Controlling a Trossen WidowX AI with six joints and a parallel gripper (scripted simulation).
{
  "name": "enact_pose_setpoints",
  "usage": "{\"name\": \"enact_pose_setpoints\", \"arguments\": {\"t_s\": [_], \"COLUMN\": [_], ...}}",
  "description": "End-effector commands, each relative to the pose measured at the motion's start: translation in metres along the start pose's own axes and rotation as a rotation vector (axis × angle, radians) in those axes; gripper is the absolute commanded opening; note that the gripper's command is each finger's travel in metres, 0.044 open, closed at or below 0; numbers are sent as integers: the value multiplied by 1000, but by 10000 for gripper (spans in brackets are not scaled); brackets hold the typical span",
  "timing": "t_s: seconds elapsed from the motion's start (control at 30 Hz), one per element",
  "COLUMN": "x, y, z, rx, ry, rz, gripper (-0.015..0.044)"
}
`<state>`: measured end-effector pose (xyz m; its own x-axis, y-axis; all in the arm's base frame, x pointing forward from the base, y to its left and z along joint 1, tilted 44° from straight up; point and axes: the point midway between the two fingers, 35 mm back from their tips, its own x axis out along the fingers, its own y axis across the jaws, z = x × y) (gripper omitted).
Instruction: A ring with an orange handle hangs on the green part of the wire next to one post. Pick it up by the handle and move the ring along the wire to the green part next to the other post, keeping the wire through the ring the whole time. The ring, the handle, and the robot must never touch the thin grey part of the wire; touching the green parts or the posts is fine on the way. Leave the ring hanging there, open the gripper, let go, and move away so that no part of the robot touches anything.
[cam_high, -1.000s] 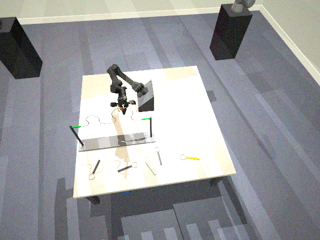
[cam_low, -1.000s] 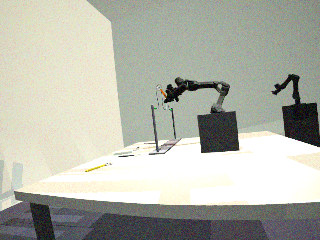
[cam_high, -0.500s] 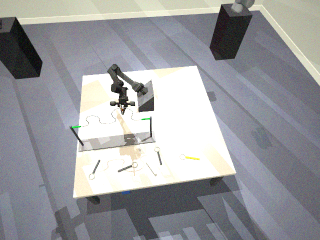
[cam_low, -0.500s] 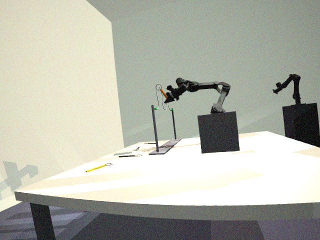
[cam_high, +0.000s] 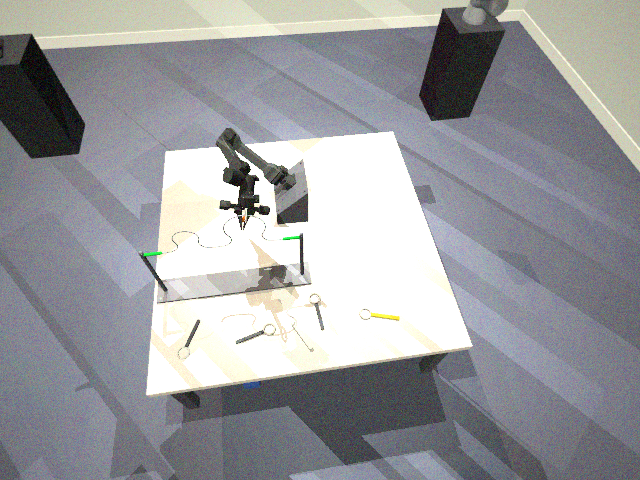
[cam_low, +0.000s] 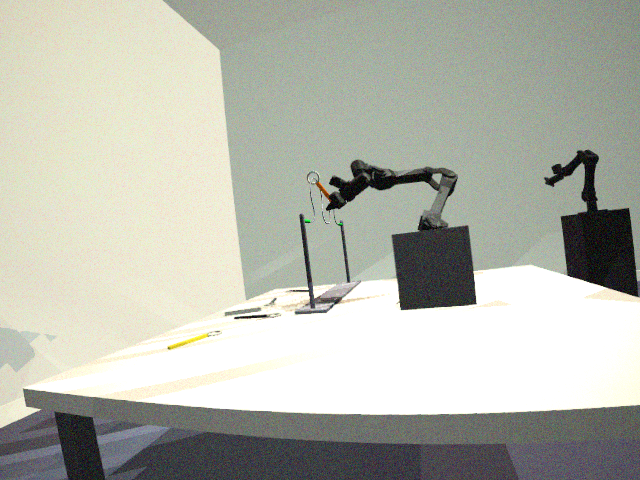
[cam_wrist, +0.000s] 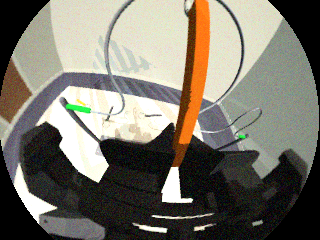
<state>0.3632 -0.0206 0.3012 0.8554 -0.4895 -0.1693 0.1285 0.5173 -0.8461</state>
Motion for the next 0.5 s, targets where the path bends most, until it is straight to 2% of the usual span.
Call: {"name": "enact_pose_setpoints", "arguments": {"t_s": [0.0, 0.47], "x": [0, 0], "y": [-2, -9], "z": [-1, 0], "rx": [-46, -209], "ry": [-2, -24], "rz": [-25, -114], "gripper": [-150, -150]}}
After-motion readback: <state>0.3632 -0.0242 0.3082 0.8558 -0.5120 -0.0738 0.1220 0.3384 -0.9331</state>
